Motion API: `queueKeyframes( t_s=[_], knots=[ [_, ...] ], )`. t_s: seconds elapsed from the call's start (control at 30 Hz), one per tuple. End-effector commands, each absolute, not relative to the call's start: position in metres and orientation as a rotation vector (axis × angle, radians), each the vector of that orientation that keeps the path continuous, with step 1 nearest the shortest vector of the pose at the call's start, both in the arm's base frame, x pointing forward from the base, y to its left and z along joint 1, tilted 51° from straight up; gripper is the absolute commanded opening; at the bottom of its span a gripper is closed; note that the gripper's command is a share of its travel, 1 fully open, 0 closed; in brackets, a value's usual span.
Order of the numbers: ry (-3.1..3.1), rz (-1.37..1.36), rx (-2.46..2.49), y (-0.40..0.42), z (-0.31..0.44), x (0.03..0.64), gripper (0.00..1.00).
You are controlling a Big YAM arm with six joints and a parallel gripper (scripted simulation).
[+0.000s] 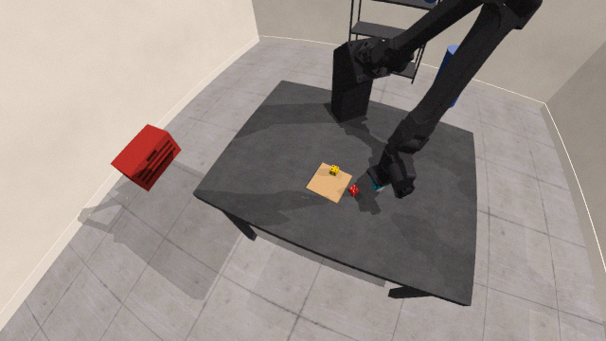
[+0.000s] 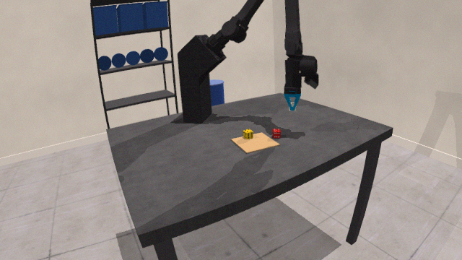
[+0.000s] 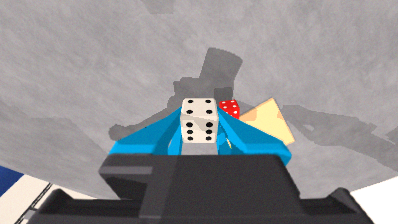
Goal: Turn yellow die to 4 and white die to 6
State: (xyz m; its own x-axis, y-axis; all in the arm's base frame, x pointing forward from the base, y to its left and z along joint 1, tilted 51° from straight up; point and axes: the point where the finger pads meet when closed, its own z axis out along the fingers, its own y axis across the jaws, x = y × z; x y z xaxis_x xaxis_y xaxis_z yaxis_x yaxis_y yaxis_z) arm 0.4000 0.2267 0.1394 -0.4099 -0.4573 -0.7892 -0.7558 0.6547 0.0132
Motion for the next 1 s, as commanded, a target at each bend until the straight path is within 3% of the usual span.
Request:
queueKeyframes(
  t_s=[0.0, 0.4, 0.97],
  knots=[
    [2.097, 0.464, -0.941, 0.219, 0.134, 0.404, 0.25],
    [2.056, 0.436, -0.989, 0.212, 0.134, 0.414, 0.25],
    [1.742, 0.175, -1.434, 0.111, 0.078, 0.464, 0.25]
  ],
)
